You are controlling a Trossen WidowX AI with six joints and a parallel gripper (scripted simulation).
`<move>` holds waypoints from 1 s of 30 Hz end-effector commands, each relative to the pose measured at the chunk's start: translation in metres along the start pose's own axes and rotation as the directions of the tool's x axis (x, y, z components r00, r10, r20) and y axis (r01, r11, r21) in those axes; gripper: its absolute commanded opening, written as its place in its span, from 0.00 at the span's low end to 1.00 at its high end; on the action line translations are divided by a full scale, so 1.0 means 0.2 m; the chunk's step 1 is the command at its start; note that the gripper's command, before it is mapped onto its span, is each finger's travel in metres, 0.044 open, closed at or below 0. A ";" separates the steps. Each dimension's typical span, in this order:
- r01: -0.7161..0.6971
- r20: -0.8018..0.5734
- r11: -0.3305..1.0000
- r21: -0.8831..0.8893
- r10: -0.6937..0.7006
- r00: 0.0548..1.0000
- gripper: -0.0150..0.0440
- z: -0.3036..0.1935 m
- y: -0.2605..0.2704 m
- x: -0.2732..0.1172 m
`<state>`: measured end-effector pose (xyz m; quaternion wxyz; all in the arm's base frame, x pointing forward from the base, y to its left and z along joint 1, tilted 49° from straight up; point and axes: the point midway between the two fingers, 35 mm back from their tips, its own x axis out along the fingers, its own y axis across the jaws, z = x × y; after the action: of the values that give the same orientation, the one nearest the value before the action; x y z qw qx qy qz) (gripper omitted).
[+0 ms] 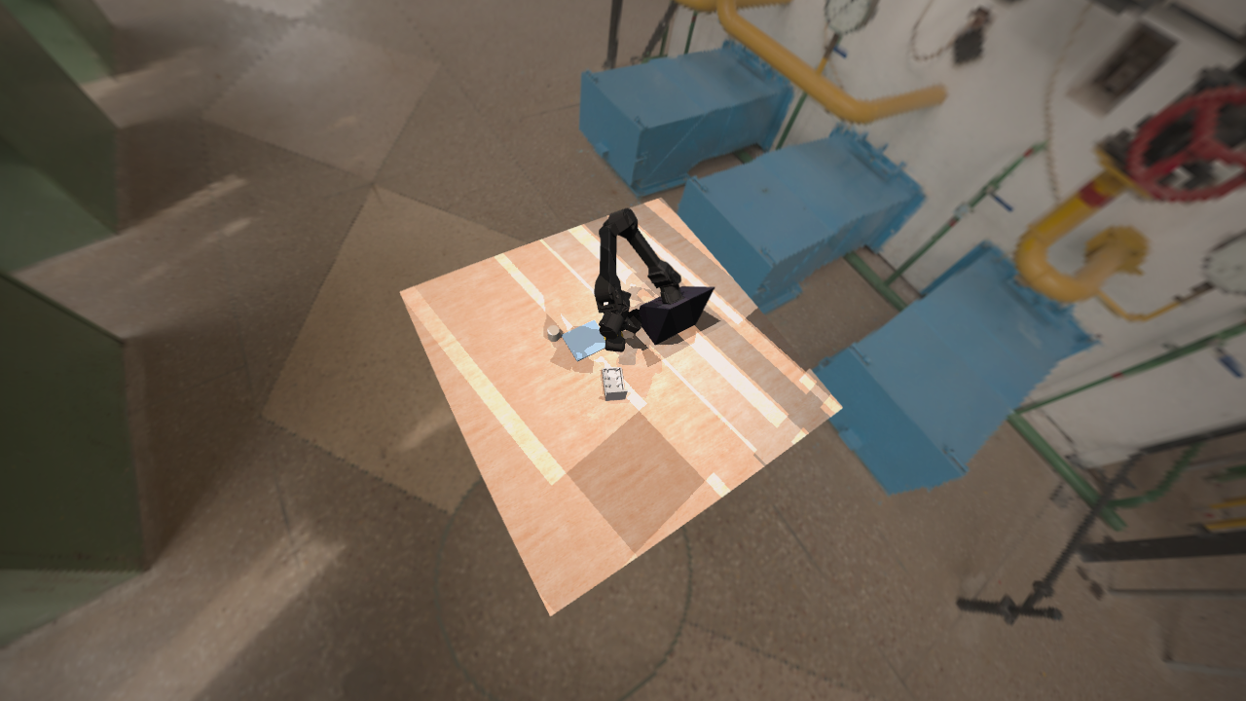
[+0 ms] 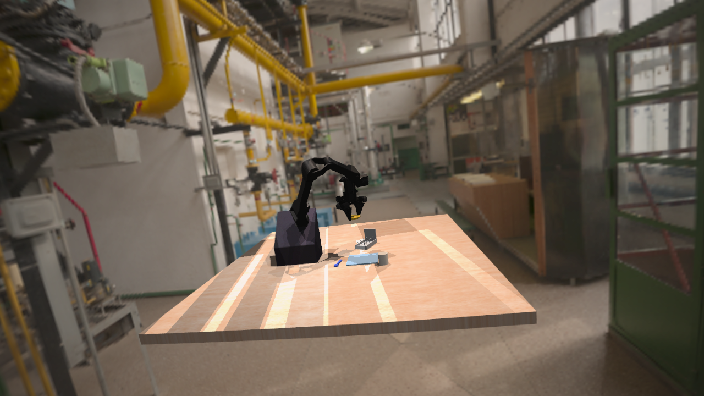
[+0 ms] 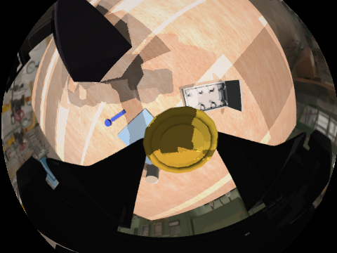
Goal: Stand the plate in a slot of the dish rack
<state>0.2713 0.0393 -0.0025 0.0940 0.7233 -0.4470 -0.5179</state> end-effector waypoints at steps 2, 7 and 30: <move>-0.003 0.003 0.989 -0.148 0.003 1.000 0.25 0.04 -0.01 0.01; -0.002 0.007 0.986 -0.168 0.003 1.000 0.25 0.05 -0.01 0.01; 0.157 0.461 0.971 0.183 -0.225 0.858 0.25 0.19 -0.06 0.36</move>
<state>0.2539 0.0079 -0.0675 -0.0953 0.6298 -0.4208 -0.6459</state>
